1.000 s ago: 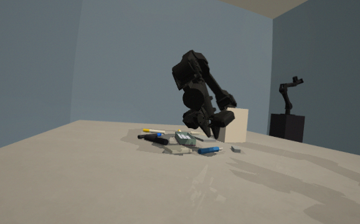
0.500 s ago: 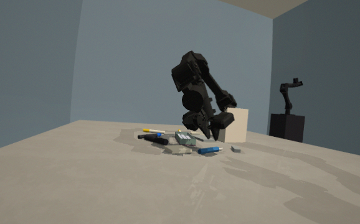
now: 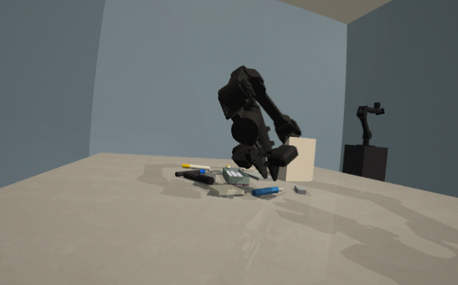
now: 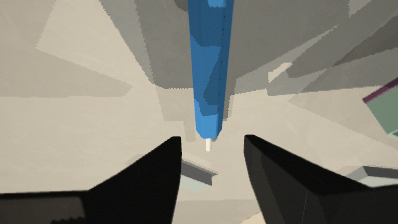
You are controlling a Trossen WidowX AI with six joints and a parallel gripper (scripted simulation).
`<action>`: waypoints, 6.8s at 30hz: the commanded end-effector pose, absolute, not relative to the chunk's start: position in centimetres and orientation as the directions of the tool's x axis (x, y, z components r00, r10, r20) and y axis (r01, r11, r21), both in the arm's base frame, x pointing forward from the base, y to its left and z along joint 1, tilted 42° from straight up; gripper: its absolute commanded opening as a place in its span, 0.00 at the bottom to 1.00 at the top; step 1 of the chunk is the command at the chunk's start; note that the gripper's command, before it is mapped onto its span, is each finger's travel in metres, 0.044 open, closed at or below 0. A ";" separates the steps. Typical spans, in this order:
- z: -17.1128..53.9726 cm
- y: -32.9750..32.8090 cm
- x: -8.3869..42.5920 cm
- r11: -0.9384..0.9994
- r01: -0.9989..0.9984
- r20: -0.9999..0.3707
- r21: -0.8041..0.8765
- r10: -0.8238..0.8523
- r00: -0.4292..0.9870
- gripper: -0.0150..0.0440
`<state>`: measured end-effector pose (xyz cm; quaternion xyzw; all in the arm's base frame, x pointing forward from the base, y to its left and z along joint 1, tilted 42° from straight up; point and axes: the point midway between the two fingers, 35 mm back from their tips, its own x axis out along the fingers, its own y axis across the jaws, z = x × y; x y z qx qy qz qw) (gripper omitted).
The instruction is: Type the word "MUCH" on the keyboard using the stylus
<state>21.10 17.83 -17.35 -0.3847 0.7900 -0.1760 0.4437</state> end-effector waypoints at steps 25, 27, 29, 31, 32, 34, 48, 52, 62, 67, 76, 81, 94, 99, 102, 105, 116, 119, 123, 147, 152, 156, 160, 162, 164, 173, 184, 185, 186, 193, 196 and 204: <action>-18.3 17.0 21.2 0.635 -0.458 -0.560 -0.622 -0.770 -0.307 0.51; -18.4 17.0 21.2 0.635 -0.458 -0.560 -0.622 -0.770 -0.307 0.51; -18.4 16.9 21.2 0.635 -0.458 -0.560 -0.622 -0.770 -0.307 0.51; -18.5 16.8 21.2 0.635 -0.458 -0.560 -0.622 -0.770 -0.307 0.51; -18.6 16.8 21.2 0.635 -0.458 -0.560 -0.622 -0.770 -0.307 0.51; -18.6 16.8 21.2 0.635 -0.458 -0.560 -0.622 -0.770 -0.307 0.51; -19.0 16.4 21.3 0.635 -0.458 -0.559 -0.622 -0.770 -0.307 0.51; -19.0 16.4 21.3 0.635 -0.458 -0.559 -0.622 -0.770 -0.307 0.51; -19.3 16.1 21.4 0.635 -0.458 -0.559 -0.622 -0.770 -0.307 0.51; -19.5 16.0 21.4 0.635 -0.458 -0.559 -0.622 -0.770 -0.307 0.51; -19.7 15.8 21.4 0.635 -0.458 -0.559 -0.622 -0.770 -0.307 0.51; -19.9 15.7 21.5 0.634 -0.458 -0.559 -0.623 -0.770 -0.307 0.51; -19.9 15.7 21.5 0.634 -0.458 -0.559 -0.623 -0.770 -0.307 0.51; -19.9 15.7 21.5 0.634 -0.458 -0.559 -0.623 -0.770 -0.307 0.51; -19.7 15.8 21.5 0.640 -0.452 -0.563 -0.621 -0.766 -0.311 0.38; -19.7 15.8 21.5 0.640 -0.452 -0.563 -0.621 -0.766 -0.311 0.27; -19.0 16.5 21.4 0.640 -0.452 -0.563 -0.621 -0.766 -0.311 0.25; -17.5 17.8 21.1 0.641 -0.453 -0.564 -0.620 -0.765 -0.311 0.25; -15.9 19.1 20.7 0.641 -0.453 -0.564 -0.619 -0.765 -0.311 0.25; -12.4 14.5 20.2 0.387 -0.132 -0.388 -0.913 -0.922 -0.022 0.25; -11.1 13.4 20.1 0.332 -0.011 -0.332 -0.943 -0.941 0.072 0.25; -10.1 12.6 20.1 0.304 0.085 -0.290 -0.949 -0.946 0.147 0.25; -9.0 11.9 20.1 0.290 0.177 -0.249 -0.940 -0.942 0.224 0.25; -8.5 11.5 20.1 0.289 0.222 -0.228 -0.931 -0.938 0.262 0.25; -7.9 11.2 20.1 0.292 0.267 -0.208 -0.918 -0.931 0.300 0.25; -5.5 9.9 20.2 0.353 0.438 -0.125 -0.827 -0.874 0.470 0.25; -2.6 8.9 20.2 0.519 0.543 -0.047 -0.660 -0.750 0.659 0.25; -2.3 8.8 20.2 0.537 0.546 -0.042 -0.643 -0.736 0.675 0.25; -2.1 8.7 20.2 0.556 0.548 -0.037 -0.626 -0.722 0.691 0.25; -0.5 8.4 20.1 0.685 0.528 -0.010 -0.501 -0.615 0.789 0.25; -0.3 8.4 20.1 0.698 0.524 -0.008 -0.489 -0.604 0.797 0.25; -0.5 8.2 20.1 0.698 0.524 -0.008 -0.489 -0.604 0.797 0.25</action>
